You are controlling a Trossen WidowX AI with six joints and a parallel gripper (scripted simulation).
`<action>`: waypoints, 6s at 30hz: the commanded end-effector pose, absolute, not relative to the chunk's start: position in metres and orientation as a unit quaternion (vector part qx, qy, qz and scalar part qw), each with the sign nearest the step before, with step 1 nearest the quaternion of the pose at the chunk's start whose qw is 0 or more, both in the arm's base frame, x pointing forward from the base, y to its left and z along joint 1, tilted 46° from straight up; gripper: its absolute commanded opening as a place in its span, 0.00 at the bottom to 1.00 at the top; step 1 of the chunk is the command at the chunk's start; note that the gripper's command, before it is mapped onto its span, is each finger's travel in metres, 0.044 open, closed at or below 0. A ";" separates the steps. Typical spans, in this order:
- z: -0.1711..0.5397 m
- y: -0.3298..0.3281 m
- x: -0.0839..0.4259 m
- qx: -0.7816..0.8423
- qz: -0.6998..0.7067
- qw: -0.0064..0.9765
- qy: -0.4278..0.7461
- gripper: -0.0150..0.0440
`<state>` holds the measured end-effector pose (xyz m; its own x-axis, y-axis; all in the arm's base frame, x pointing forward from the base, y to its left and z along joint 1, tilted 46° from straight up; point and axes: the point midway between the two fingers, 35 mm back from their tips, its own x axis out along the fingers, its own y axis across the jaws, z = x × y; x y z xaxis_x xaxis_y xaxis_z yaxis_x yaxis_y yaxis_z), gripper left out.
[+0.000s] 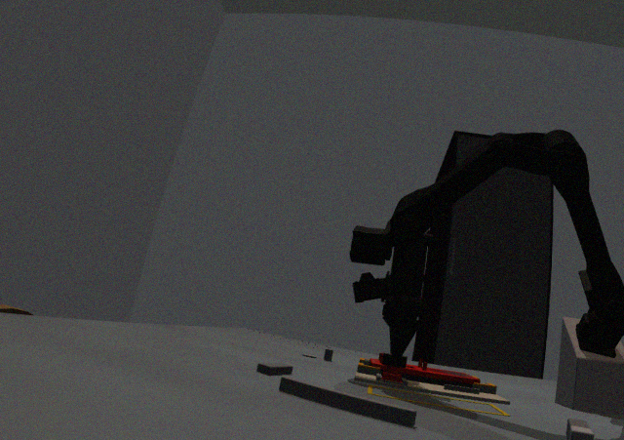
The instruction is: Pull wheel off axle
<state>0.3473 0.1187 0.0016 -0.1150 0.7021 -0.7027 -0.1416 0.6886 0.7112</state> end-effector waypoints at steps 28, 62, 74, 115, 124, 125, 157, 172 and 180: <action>0.009 0.112 0.349 0.209 0.335 0.632 0.666 0.25; 0.016 0.104 0.351 0.210 0.334 0.633 0.666 0.25; 0.019 0.101 0.351 0.211 0.334 0.633 0.666 0.25; 0.048 0.077 0.349 0.217 0.331 0.631 0.667 0.25; 0.076 0.096 0.329 0.215 0.331 0.631 0.667 0.25; 0.079 0.098 0.326 0.215 0.331 0.631 0.667 0.25; 0.095 0.148 0.282 0.213 0.333 0.632 0.667 0.25; 0.046 0.200 0.272 0.215 0.335 0.631 0.666 0.25; 0.050 0.198 0.274 0.213 0.339 0.632 0.664 0.52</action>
<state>0.2734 0.1979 0.0495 -0.1105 0.7107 -0.6947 -0.1413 0.6807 0.7188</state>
